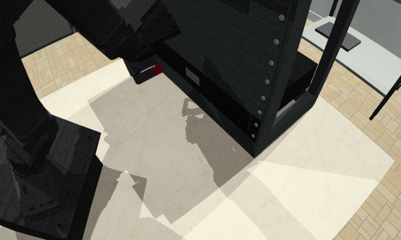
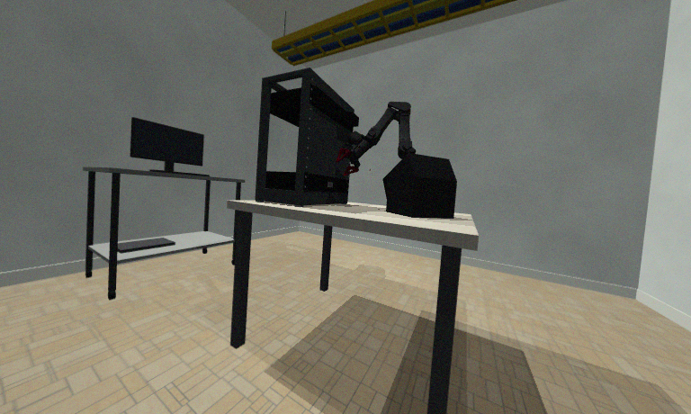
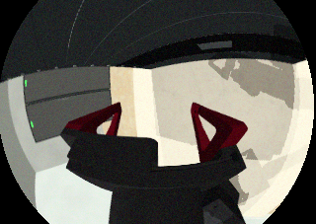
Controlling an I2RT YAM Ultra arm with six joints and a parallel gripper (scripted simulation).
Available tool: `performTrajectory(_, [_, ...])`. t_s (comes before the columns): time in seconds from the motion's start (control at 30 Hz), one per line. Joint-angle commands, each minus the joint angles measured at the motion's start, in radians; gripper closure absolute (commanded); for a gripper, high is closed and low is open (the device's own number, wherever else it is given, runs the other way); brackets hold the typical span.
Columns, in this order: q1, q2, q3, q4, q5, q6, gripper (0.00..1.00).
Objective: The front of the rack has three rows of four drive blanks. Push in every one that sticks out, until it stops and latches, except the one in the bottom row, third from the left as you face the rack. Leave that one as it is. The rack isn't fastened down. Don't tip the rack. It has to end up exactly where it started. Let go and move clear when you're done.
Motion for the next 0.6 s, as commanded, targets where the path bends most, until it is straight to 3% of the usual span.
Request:
performTrajectory(0.0, [0.081,-0.005,0.045,0.083,0.053,-0.039,0.0])
performTrajectory(0.1, [0.156,-0.054,0.057,0.122,0.091,-0.061,0.0])
performTrajectory(0.37, [0.354,-0.087,0.096,0.215,0.192,-0.126,0.0])
performTrajectory(0.43, [0.354,-0.087,0.096,0.215,0.192,-0.126,0.0])
performTrajectory(0.47, [0.381,-0.047,0.106,0.23,0.206,-0.142,0.0])
performTrajectory(0.57, [0.45,-0.088,0.116,0.265,0.24,-0.162,0.0])
